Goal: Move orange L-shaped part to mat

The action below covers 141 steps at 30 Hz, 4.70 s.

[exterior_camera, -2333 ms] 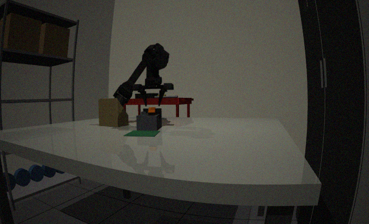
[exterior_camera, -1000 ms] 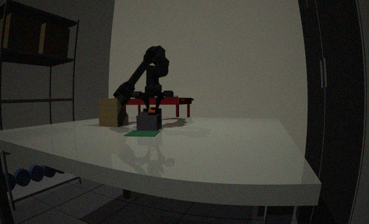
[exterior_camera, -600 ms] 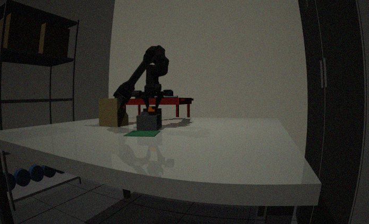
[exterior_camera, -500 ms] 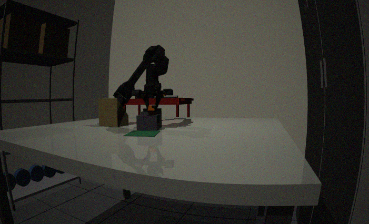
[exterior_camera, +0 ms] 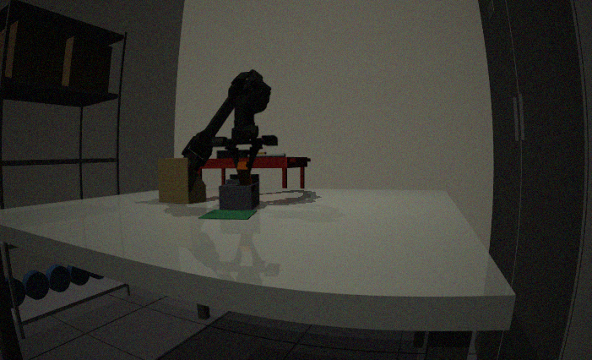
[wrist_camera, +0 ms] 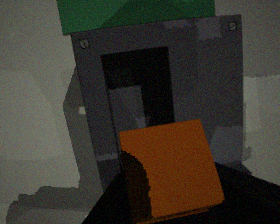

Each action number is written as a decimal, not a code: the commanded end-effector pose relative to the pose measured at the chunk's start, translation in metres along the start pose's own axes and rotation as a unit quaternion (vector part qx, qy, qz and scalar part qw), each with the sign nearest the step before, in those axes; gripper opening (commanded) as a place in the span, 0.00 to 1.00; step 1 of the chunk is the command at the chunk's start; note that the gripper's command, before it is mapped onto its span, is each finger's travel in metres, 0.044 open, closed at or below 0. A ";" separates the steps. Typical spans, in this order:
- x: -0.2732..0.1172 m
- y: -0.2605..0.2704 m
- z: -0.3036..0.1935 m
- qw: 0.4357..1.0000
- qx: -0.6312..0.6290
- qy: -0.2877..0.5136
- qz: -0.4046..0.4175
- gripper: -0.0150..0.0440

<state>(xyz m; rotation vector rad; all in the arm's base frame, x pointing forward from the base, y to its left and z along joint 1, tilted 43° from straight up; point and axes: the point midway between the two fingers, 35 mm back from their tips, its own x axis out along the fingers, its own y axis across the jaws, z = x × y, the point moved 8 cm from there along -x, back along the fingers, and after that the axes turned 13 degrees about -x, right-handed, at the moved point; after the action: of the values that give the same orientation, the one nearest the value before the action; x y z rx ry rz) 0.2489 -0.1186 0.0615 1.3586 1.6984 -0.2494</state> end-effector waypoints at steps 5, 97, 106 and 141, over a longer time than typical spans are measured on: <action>-0.016 0.000 0.001 1.000 -0.001 -0.002 0.002 0.25; -0.054 -0.051 0.157 1.000 -0.003 -0.008 0.000 0.25; -0.039 -0.051 0.157 1.000 -0.003 -0.008 0.001 0.25; 0.016 -0.050 0.158 1.000 -0.003 -0.007 0.001 0.25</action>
<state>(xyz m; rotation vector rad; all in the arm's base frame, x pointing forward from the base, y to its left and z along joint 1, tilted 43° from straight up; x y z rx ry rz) 0.2893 -0.2336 -0.0525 1.3398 1.6801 -0.2494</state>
